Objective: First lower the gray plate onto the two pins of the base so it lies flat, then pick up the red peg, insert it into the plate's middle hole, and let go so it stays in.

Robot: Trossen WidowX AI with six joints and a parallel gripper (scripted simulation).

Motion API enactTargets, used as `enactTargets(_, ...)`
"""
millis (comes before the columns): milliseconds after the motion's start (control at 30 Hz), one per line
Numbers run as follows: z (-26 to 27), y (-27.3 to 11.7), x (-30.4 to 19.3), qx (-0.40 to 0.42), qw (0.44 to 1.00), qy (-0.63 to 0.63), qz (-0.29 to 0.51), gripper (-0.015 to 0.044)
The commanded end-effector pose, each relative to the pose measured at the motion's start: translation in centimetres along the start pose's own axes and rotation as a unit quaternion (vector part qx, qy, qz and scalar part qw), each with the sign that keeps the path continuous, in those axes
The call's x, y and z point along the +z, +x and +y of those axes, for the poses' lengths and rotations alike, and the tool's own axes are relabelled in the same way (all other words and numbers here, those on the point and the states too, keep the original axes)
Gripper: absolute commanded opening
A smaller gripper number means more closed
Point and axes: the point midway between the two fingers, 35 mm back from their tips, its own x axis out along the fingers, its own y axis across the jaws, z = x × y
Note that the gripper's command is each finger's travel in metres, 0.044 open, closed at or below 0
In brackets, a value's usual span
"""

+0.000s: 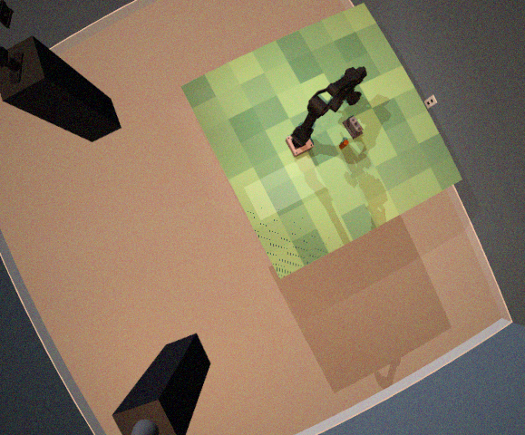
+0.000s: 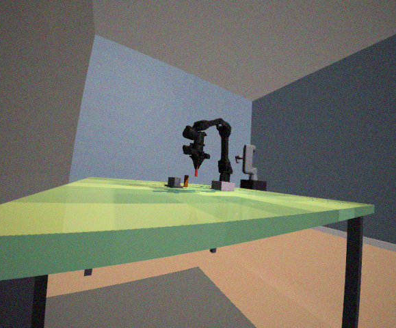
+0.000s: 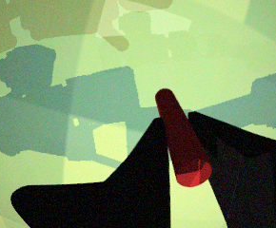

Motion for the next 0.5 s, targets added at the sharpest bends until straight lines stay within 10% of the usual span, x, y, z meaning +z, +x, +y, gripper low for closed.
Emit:
enactTargets(0, 0.4, -0.1, 1.3, 0.0, 1.0, -0.001, -0.002, 0.0)
enactTargets(467, 1.0, -0.2, 5.5, 0.0, 1.0, -0.002, -0.004, 0.0)
